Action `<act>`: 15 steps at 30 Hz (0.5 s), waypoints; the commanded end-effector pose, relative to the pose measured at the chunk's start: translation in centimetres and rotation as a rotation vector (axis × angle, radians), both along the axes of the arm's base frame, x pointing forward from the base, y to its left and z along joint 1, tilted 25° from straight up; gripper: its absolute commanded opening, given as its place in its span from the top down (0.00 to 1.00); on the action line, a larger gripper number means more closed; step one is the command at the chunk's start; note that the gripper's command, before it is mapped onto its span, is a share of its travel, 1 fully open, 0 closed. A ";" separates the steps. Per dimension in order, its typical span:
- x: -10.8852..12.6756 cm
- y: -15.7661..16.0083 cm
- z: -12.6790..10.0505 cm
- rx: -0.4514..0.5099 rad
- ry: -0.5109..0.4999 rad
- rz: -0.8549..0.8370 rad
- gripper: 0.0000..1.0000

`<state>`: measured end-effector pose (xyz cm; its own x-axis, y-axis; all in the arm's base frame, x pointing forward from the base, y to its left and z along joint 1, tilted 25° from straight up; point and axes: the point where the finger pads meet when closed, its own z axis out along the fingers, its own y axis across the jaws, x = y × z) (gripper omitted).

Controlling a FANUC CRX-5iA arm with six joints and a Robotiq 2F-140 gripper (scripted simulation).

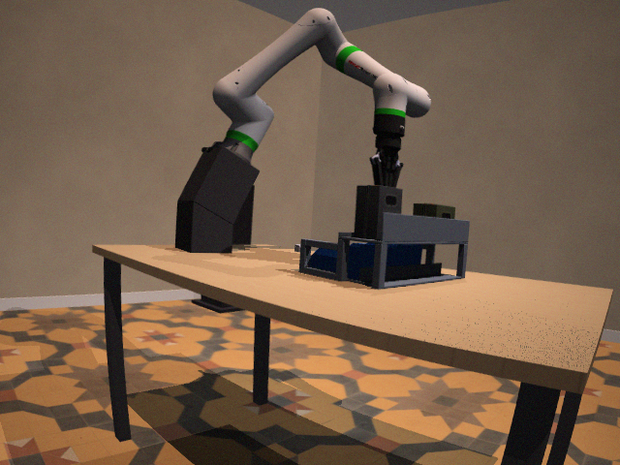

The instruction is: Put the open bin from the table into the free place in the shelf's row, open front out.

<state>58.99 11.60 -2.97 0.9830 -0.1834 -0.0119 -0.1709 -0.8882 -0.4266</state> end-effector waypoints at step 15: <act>-0.7 0.8 0.0 0.008 0.050 -0.115 1.00</act>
<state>58.71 11.90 -2.99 0.9742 -0.2236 -0.0308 -0.2151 -0.8783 -0.4269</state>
